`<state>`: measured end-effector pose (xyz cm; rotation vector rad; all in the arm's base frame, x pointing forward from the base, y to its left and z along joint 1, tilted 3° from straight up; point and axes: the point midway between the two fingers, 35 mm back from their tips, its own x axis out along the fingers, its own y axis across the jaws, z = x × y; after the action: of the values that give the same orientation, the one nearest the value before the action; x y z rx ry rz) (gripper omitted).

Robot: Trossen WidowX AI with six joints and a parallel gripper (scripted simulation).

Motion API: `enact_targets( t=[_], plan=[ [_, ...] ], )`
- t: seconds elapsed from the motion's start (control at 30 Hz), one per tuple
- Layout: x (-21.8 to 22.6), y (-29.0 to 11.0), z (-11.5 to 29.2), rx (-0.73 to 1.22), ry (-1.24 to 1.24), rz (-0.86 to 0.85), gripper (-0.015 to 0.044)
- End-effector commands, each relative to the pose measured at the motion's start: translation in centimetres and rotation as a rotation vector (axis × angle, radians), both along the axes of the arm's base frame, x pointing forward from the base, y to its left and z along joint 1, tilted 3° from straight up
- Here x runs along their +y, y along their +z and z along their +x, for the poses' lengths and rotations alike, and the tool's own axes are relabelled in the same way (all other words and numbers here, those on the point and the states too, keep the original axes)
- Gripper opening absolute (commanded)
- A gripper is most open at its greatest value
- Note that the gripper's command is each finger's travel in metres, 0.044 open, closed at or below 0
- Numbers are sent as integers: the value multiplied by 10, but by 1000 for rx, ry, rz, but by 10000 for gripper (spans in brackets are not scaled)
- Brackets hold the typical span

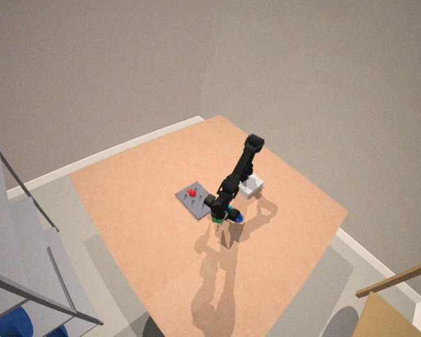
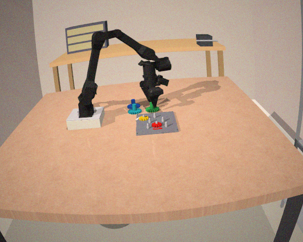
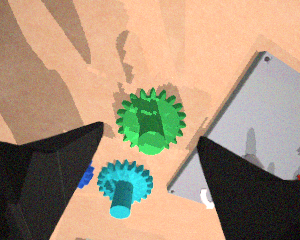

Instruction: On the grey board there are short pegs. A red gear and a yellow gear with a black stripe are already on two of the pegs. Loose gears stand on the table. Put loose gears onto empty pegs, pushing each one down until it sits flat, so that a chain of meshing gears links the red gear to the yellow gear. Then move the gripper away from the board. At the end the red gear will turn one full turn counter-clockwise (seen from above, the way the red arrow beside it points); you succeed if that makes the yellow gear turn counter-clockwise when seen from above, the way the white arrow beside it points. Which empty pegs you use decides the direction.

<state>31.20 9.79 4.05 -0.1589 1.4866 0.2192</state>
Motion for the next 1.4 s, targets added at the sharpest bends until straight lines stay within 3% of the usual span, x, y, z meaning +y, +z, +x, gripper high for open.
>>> enact_targets(
  t=[0.0, 0.3, 0.53, 1.37],
  plan=[
    [0, -2, -2, 6, 2, 2, 282],
    [0, -2, -2, 6, 2, 2, 46],
    [0, -2, -2, 6, 2, 2, 0],
    [4, 53, 4, 5, 2, 2, 0]
  ],
)
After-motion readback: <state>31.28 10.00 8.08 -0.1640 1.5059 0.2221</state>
